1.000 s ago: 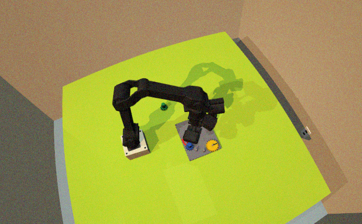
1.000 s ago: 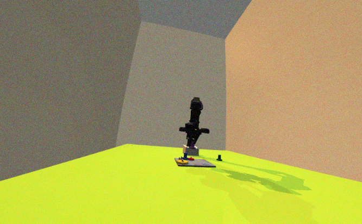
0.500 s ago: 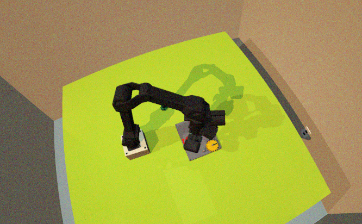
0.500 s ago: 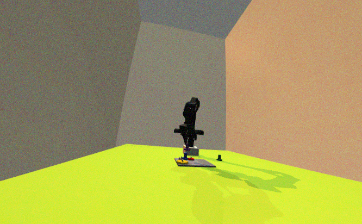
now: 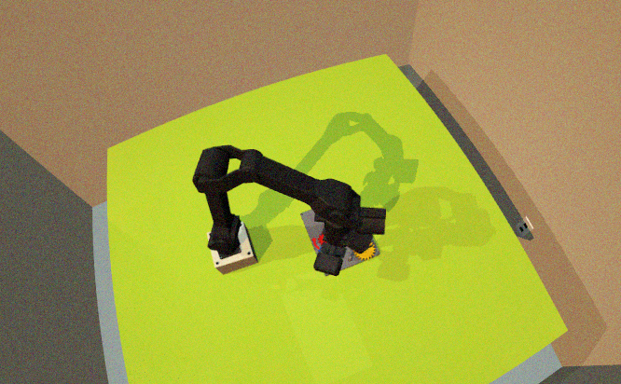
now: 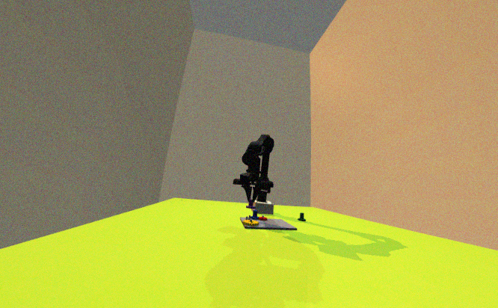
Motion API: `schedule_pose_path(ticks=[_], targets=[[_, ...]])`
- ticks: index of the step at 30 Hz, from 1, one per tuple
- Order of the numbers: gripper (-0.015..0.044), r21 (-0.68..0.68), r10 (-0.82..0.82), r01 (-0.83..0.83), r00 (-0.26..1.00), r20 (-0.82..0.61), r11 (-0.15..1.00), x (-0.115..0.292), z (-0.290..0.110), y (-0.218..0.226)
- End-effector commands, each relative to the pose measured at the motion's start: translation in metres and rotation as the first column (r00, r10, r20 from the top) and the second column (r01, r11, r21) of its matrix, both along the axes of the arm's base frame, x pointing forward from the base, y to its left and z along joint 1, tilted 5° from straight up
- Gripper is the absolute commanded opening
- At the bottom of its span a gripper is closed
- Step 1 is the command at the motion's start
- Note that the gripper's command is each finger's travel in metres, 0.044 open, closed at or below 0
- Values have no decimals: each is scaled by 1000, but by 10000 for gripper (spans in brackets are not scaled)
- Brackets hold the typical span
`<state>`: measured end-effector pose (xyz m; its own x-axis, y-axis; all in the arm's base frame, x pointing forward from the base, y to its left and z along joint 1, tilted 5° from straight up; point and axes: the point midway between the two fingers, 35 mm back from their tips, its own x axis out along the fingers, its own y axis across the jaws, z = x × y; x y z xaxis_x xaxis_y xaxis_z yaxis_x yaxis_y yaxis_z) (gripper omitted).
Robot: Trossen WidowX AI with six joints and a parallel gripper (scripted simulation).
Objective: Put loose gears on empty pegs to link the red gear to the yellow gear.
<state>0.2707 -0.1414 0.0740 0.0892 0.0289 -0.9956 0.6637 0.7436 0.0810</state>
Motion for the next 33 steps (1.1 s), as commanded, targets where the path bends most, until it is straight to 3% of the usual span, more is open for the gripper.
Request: schedule_pose_path(ticks=[1,10,20,33], targets=[[0,3,6,-6,1000,3,1000,-1,0,-1],[0,4,-7,7,1000,3,1000,-1,1,-1],[0,22,-209,209,978,-6,978,-1,1,-1],[0,21,-194,194,981,-5,981,-1,-2,0]])
